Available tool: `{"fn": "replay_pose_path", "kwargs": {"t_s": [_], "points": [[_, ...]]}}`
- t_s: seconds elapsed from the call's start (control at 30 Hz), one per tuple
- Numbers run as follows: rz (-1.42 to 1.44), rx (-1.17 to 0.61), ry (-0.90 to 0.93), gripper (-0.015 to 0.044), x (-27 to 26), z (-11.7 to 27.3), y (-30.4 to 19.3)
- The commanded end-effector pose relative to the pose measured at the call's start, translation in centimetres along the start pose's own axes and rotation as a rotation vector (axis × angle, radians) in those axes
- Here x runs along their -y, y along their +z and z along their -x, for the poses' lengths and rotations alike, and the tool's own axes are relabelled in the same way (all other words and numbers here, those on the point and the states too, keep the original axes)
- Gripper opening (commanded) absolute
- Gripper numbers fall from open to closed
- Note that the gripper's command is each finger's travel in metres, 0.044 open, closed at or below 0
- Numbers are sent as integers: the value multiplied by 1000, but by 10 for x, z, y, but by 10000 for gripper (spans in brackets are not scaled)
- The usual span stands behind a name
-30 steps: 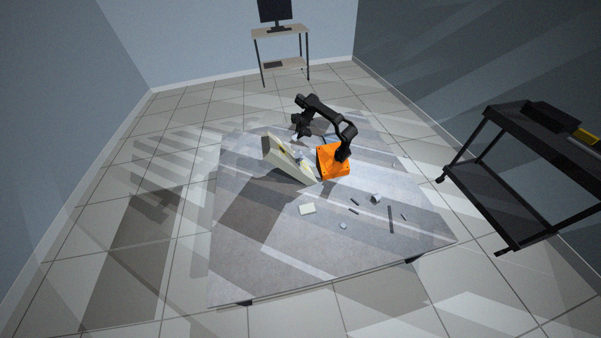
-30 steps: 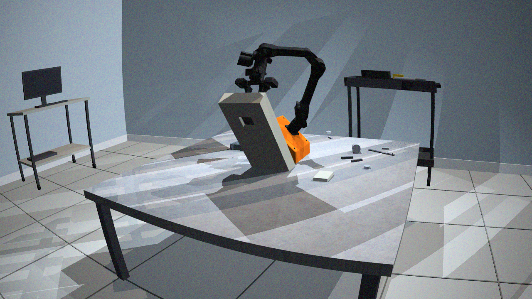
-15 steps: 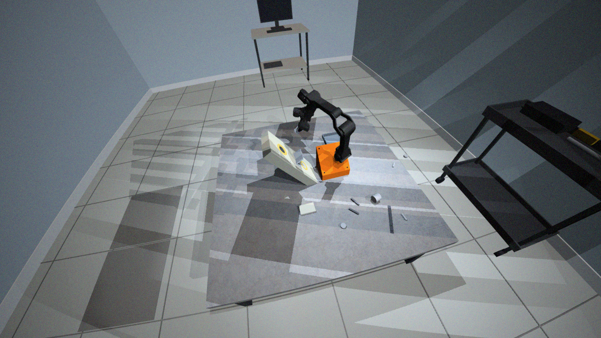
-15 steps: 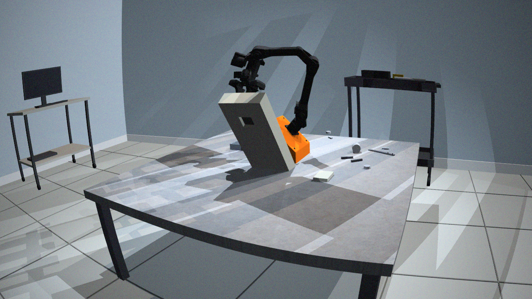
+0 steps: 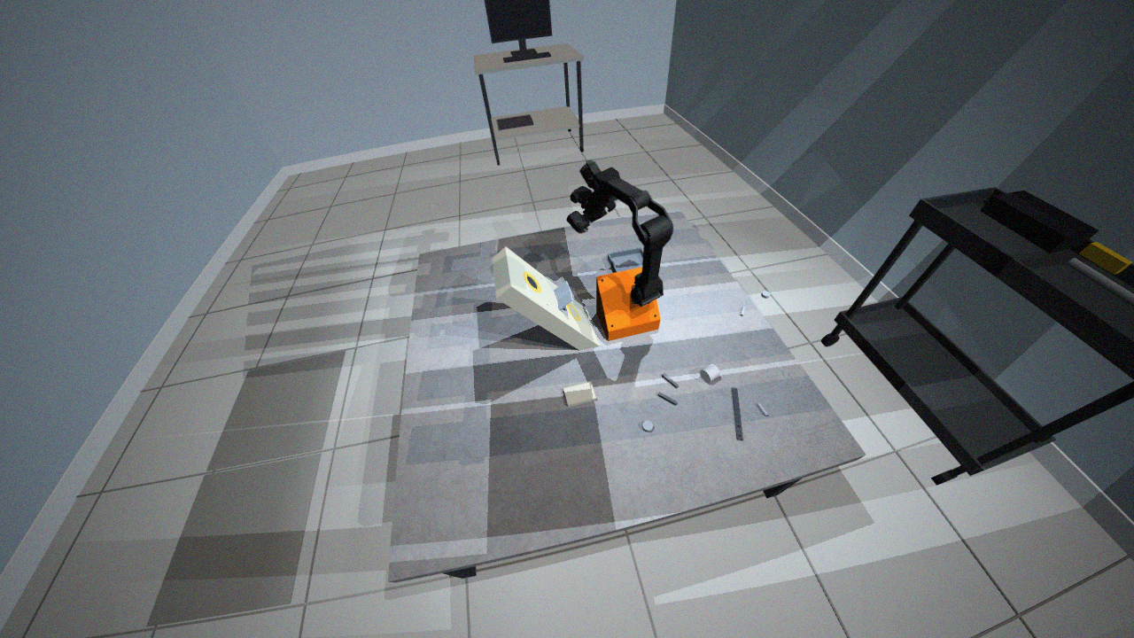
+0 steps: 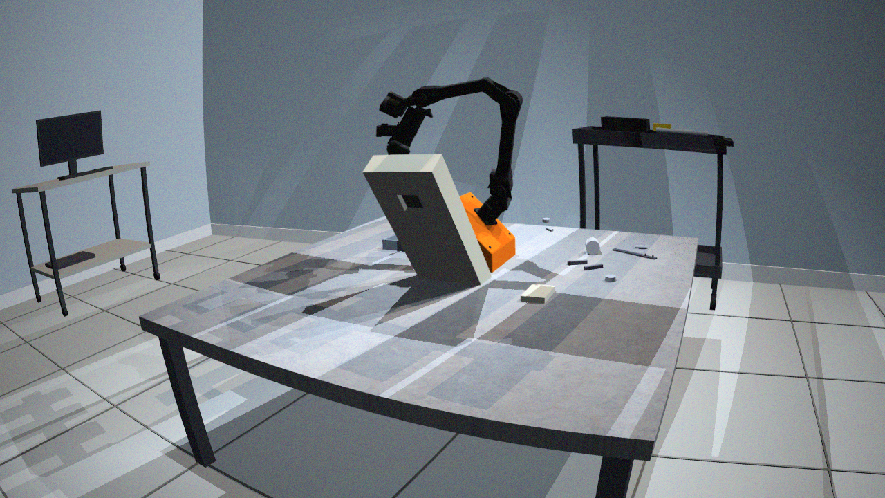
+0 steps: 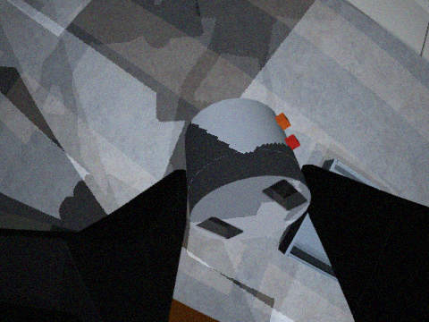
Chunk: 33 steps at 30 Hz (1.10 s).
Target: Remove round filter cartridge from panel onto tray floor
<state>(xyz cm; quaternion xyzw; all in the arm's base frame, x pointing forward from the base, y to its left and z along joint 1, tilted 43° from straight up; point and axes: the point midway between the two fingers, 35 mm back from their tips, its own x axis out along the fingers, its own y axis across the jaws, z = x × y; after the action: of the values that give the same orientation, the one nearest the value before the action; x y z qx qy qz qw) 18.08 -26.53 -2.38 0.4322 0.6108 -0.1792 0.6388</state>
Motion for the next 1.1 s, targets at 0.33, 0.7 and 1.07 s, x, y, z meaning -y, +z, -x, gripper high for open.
{"fn": "replay_pose_path", "kwargs": {"t_s": [0.33,0.7,1.07], "points": [[-211,15,-115,0,58,-23,-17],[-453,17,-261,0,133,-62,-72],[-683,-1,-392,0,176,-92,-140]]}}
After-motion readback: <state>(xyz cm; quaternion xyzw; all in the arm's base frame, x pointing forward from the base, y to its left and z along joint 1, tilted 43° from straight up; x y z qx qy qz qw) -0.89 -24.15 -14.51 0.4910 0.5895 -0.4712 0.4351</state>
